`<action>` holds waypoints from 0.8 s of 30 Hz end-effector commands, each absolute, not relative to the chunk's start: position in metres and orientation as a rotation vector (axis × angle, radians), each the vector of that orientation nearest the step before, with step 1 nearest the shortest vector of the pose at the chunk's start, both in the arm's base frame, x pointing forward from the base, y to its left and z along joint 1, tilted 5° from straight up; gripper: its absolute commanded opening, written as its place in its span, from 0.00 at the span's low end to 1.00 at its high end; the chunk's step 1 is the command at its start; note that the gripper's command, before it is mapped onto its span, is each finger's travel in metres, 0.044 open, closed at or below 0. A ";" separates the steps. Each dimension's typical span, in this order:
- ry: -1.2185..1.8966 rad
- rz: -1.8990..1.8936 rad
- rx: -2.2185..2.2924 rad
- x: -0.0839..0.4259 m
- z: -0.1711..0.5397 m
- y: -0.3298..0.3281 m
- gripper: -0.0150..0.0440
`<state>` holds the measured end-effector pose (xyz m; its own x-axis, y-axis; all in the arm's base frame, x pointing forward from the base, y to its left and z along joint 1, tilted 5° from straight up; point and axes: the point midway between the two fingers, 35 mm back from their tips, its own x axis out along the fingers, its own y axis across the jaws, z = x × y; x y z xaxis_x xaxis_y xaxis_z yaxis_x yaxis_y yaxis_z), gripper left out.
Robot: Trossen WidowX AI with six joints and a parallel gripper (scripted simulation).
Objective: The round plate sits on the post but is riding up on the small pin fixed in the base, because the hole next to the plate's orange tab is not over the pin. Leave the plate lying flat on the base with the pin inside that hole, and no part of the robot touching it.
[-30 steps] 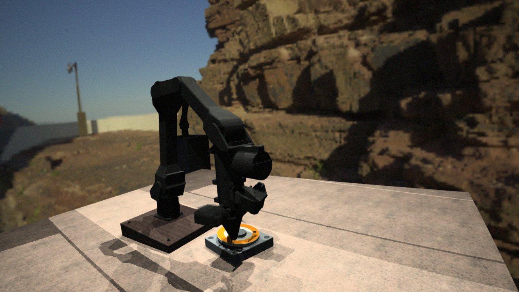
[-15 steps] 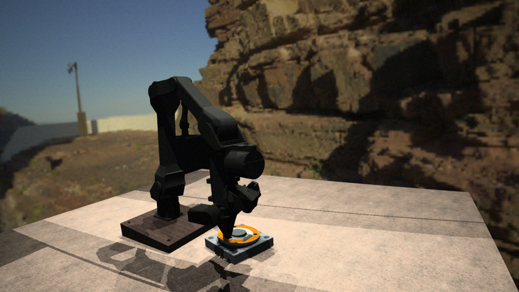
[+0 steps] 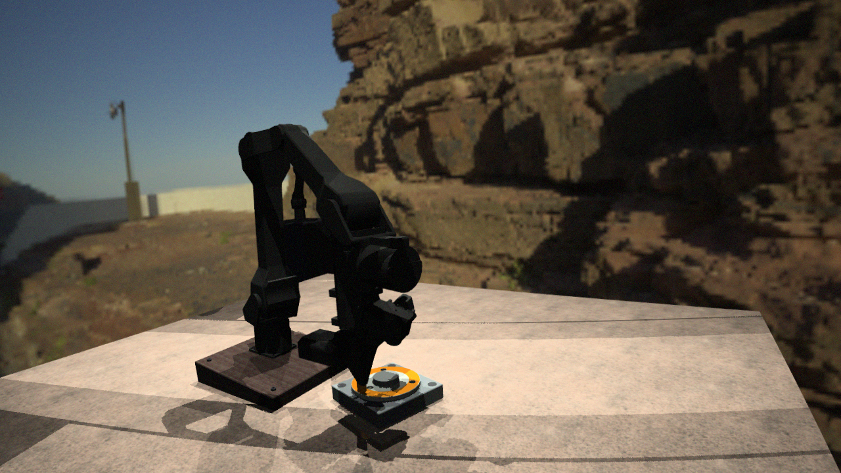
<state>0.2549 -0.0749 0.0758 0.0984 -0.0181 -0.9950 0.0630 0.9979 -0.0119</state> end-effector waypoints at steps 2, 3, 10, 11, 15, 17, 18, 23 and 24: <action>1.462 -0.057 0.032 0.254 0.095 -0.075 0.25; 1.462 -0.057 0.032 0.253 0.100 -0.075 0.25; 1.466 -0.061 0.035 0.249 0.110 -0.074 0.25; 1.466 -0.061 0.035 0.249 0.110 -0.074 0.25; 1.466 -0.061 0.035 0.249 0.110 -0.074 0.25; 1.466 -0.061 0.035 0.249 0.110 -0.074 0.25; 1.466 -0.061 0.035 0.249 0.110 -0.074 0.25; 1.466 -0.061 0.035 0.249 0.110 -0.074 0.25; 1.466 -0.061 0.035 0.249 0.110 -0.074 0.25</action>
<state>0.2490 -0.0740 0.1098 0.1037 -0.0200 -0.9944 0.0629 0.9979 -0.0135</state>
